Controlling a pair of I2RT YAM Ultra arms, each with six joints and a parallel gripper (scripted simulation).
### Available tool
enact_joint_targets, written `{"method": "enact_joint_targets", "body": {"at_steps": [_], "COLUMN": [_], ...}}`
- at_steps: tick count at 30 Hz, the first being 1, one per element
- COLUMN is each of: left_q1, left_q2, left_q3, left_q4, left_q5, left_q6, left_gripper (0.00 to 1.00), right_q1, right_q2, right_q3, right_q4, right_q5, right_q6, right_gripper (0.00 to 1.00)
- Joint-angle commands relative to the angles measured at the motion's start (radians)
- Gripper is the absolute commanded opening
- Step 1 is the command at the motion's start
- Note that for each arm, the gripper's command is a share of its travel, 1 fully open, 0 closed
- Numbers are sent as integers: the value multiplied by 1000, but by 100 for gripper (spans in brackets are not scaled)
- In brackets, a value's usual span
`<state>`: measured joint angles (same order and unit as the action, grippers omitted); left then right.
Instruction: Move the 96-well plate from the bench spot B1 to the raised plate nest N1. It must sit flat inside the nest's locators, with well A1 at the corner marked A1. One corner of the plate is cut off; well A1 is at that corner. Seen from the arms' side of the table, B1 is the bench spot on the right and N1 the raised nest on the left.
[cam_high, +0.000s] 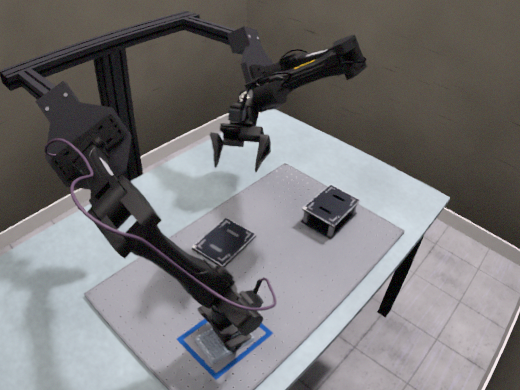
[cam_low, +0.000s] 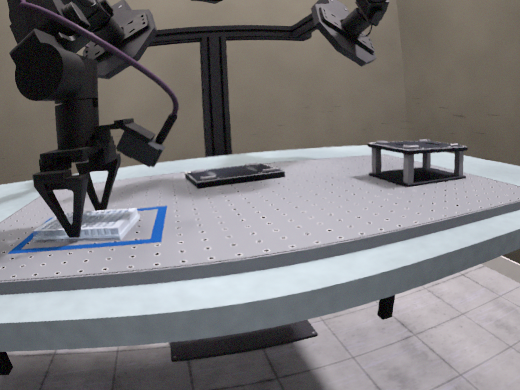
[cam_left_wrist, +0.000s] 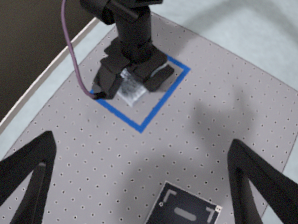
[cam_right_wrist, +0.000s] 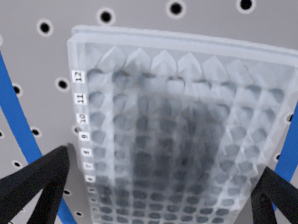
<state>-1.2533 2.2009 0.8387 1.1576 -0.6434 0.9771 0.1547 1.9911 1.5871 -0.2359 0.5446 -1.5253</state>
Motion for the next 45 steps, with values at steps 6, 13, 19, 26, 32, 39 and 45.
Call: {"method": "enact_joint_targets", "body": {"at_steps": [6,13,19,26,32,39,45], "left_q1": [-27,-27,-27,-27,-27,-27,22], "left_q2": [5,5,5,5,5,4,-83], "left_q3": [19,19,19,19,19,29,-36], "left_q4": [5,5,5,5,5,-12,-166], "left_q5": [13,13,13,13,13,25,133], "left_q6": [1,1,1,1,1,11,84], "left_gripper": [100,100,100,100,100,100,100], "right_q1": [9,7,3,30,67,72,72], "right_q2": [-9,-16,-26,-78,-167,-174,-174], "right_q3": [17,8,-14,-49,-102,-104,-104], "right_q4": [8,11,30,-19,-68,-74,-75], "right_q5": [-29,-31,-32,-7,30,27,26], "right_q6": [-12,-13,-14,13,39,42,43], "right_gripper": [94,84,79,79,79,79,79]}}
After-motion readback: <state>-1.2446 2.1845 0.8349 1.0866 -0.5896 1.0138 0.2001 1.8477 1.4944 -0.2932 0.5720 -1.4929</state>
